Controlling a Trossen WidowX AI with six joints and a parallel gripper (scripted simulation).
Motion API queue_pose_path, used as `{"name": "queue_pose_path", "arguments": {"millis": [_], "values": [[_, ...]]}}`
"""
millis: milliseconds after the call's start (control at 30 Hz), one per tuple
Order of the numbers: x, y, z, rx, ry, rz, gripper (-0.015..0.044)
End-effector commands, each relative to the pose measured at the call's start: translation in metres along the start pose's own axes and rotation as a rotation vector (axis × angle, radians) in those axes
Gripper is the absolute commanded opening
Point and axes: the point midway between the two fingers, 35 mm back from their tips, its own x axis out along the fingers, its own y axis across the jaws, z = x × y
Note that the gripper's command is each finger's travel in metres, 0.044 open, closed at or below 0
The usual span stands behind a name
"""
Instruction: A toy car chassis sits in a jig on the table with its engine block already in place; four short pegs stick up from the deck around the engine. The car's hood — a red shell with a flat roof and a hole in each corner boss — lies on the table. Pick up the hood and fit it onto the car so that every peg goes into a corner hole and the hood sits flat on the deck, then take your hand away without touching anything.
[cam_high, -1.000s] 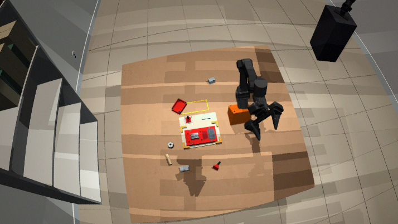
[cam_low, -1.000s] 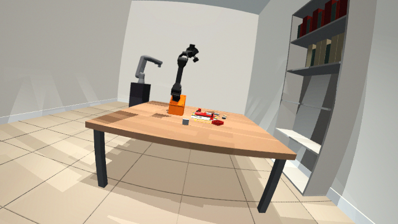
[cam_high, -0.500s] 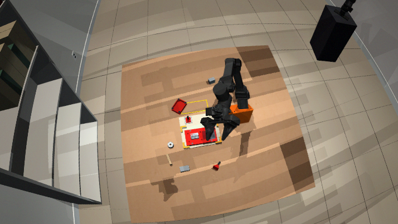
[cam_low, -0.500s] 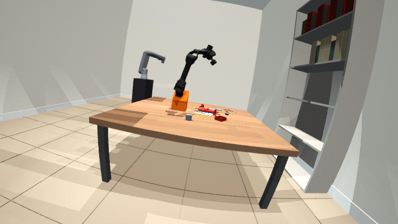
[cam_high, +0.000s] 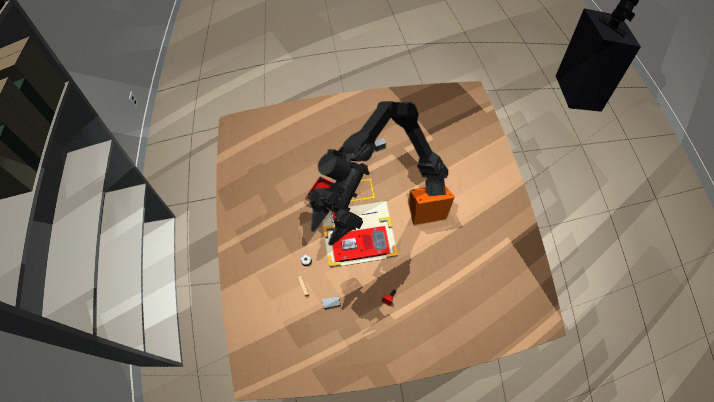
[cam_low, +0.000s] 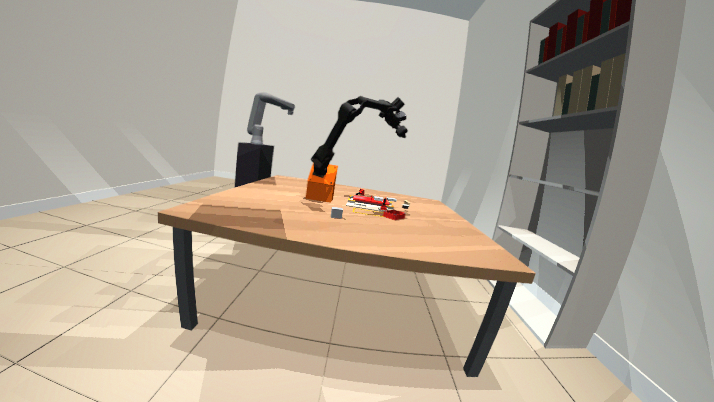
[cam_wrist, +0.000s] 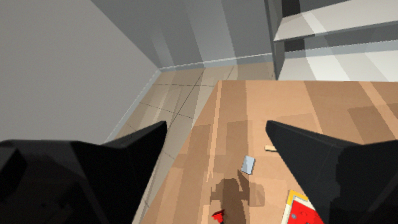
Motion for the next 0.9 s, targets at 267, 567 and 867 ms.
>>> {"name": "queue_pose_path", "arguments": {"millis": [267,567,867], "values": [[0.003,-0.197,-0.049,-0.236,0.313,-0.330,0.0440],[-0.035,-0.326,-0.118,-0.418,0.680,-0.427,0.0440],[-0.094,-0.413,-0.196,-0.558,1.053,-0.350,0.0440]]}}
